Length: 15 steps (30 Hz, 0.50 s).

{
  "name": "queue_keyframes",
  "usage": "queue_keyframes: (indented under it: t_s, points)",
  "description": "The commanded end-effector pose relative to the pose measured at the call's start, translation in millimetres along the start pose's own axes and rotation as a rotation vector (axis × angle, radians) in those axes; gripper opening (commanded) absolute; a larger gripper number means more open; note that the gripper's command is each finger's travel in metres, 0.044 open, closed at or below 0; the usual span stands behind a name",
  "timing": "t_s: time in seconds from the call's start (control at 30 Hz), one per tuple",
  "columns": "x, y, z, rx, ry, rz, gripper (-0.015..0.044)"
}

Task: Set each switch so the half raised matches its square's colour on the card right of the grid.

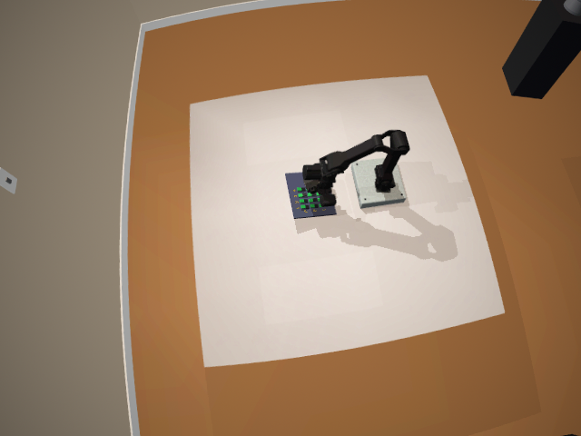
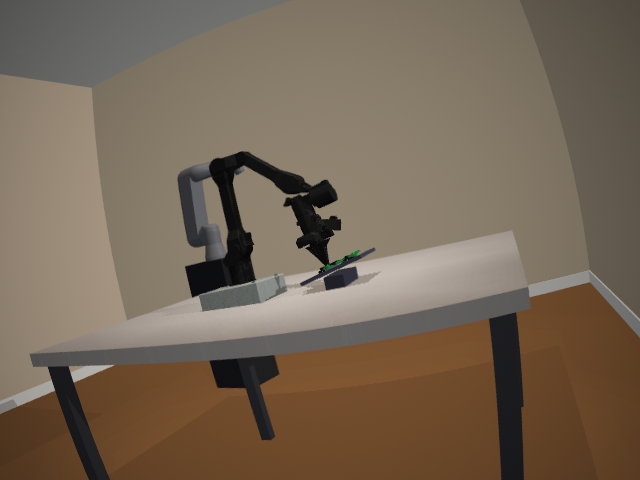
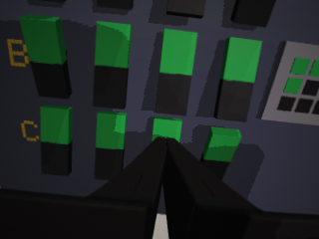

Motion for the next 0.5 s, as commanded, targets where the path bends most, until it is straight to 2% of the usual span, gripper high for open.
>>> queue_keyframes:
  t_s: [0.0,0.1,0.47]
  points:
    - [0,-1,37,-0.027,0.003,-0.001,0.0000]
    - [0,3,61,-0.035,0.004,-0.002,0.0000]
    - [12,-28,69,-0.038,0.003,-0.002,0.0000]
Point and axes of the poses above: the point midway between the two fingers, 35 mm back from their tips, its own z axis back along the fingers, its own x axis across the jaws, y = z × x, the point moved 6 cm from there along z, back along the fingers, and after that the axes turned 2 degrees about z, right-handed, at the moved point
